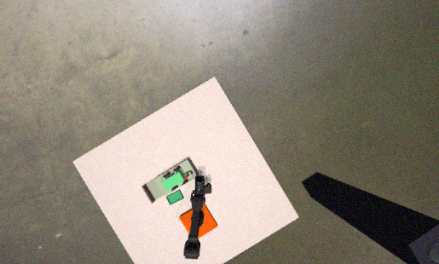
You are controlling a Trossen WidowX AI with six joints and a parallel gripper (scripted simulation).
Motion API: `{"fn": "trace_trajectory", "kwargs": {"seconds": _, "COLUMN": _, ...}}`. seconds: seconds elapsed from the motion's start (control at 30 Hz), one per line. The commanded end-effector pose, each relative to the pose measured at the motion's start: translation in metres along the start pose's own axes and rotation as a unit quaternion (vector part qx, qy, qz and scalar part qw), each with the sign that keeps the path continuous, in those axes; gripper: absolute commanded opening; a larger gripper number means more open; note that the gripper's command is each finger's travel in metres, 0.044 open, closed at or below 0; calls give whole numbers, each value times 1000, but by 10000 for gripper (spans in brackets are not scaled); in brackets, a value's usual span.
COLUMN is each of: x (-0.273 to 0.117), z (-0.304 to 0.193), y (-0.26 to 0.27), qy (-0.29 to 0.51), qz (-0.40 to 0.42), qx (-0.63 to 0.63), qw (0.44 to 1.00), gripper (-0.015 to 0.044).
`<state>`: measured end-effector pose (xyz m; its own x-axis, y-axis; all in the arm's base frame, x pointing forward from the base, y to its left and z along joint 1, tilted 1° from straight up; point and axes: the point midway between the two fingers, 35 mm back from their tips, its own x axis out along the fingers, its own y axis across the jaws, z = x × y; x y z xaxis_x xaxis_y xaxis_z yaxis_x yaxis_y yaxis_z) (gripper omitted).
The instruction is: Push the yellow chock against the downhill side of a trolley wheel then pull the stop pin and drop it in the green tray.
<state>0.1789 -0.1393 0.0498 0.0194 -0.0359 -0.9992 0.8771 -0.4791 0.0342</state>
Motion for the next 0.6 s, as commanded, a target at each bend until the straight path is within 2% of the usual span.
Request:
{"fn": "trace_trajectory", "kwargs": {"seconds": 0.0, "x": 9, "z": 0, "y": -3, "qy": -1, "qz": -6, "qx": -1, "qw": 1000, "gripper": 190}}
{"fn": "trace_trajectory", "kwargs": {"seconds": 0.33, "x": 16, "z": 0, "y": -4, "qy": -1, "qz": -6, "qx": -1, "qw": 1000, "gripper": 190}}
{"fn": "trace_trajectory", "kwargs": {"seconds": 0.47, "x": 13, "z": 0, "y": -1, "qy": 0, "qz": -2, "qx": 0, "qw": 1000, "gripper": 85}}
{"fn": "trace_trajectory", "kwargs": {"seconds": 0.57, "x": 13, "z": 0, "y": -1, "qy": 0, "qz": -2, "qx": 0, "qw": 1000, "gripper": 65}}
